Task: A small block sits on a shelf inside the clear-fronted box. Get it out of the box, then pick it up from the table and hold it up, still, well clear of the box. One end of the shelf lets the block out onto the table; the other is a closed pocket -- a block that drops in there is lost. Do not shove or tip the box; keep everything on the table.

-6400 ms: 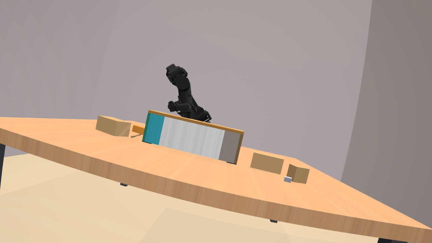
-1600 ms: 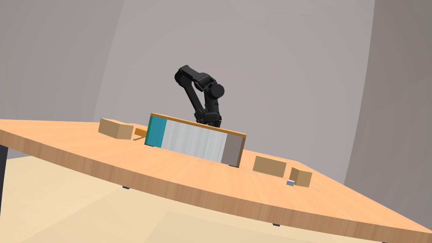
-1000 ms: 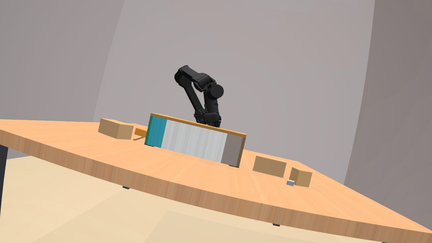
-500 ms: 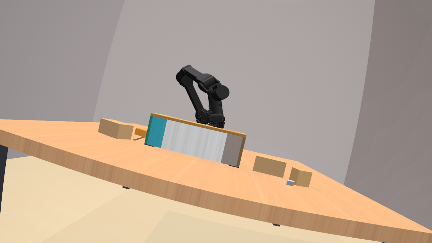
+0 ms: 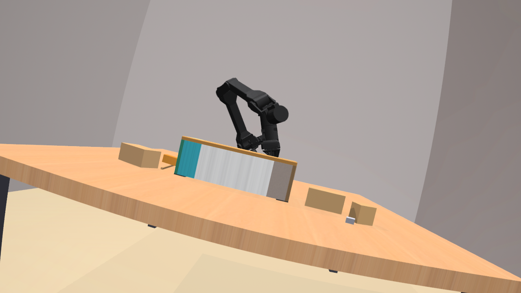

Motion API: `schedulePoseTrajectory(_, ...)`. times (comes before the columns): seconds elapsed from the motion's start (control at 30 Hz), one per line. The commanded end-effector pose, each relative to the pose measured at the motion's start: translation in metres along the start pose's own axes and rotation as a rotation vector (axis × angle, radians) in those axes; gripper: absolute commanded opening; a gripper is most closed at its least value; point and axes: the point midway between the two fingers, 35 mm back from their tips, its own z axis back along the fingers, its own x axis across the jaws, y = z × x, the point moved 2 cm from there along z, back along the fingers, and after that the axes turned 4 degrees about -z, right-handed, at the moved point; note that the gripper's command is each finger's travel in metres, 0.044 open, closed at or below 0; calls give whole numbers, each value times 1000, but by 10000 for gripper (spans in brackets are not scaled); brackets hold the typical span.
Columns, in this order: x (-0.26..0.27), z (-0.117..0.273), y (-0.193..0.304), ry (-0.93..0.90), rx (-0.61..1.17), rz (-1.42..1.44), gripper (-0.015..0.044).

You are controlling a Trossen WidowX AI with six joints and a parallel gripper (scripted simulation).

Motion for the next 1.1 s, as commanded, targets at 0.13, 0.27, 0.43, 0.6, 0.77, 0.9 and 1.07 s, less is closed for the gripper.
schedulePoseTrajectory(0.13, 1, 12, 10, 1, 4, -2, 400)
schedulePoseTrajectory(0.27, -1, 50, 21, 4, 1, 1, 400)
schedulePoseTrajectory(0.43, -2, 60, 24, 4, 0, 2, 400)
schedulePoseTrajectory(0.6, -5, 61, 37, -36, -5, 291, 295)
schedulePoseTrajectory(0.77, -12, 59, 41, -49, -72, 830, 285)
schedulePoseTrajectory(0.9, -16, 58, 45, -40, -134, 1261, 285)
schedulePoseTrajectory(1.07, -23, 56, 49, 3, -218, 1798, 285)
